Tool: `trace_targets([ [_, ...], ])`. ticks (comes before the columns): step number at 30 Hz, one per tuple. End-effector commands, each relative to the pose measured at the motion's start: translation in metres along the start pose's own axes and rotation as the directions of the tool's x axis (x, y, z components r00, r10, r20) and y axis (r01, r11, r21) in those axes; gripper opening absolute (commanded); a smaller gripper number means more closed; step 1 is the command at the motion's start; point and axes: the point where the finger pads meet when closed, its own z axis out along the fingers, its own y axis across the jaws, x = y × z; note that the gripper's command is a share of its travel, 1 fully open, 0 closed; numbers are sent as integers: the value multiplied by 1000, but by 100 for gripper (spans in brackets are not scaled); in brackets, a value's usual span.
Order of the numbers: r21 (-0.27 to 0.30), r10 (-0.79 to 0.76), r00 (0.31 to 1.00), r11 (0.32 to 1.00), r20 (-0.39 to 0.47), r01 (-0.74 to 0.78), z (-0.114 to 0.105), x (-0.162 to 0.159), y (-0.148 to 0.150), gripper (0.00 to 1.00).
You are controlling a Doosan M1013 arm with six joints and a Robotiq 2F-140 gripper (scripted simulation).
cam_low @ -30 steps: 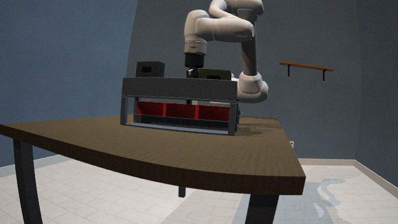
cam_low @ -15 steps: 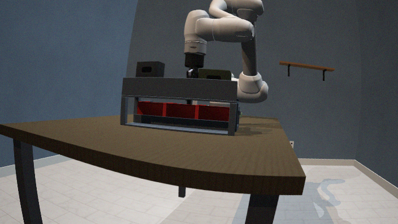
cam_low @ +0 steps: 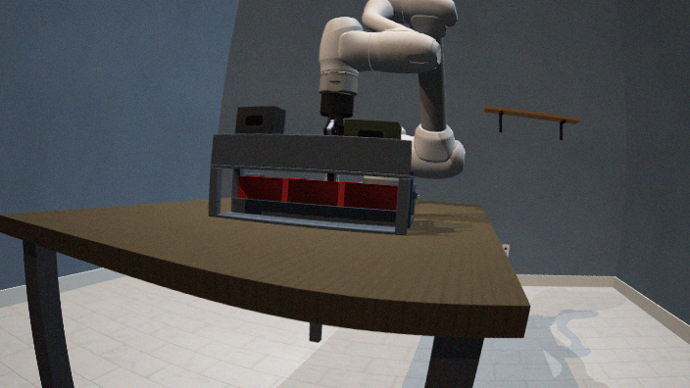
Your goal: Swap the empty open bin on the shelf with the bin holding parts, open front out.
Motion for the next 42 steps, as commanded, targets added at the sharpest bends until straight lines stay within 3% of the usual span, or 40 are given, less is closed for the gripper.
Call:
trace_targets([
  [1,0,0,1000,1000,0,0,0,0,0,10],
  [42,0,0,1000,1000,0,0,-5,0,0,10],
])
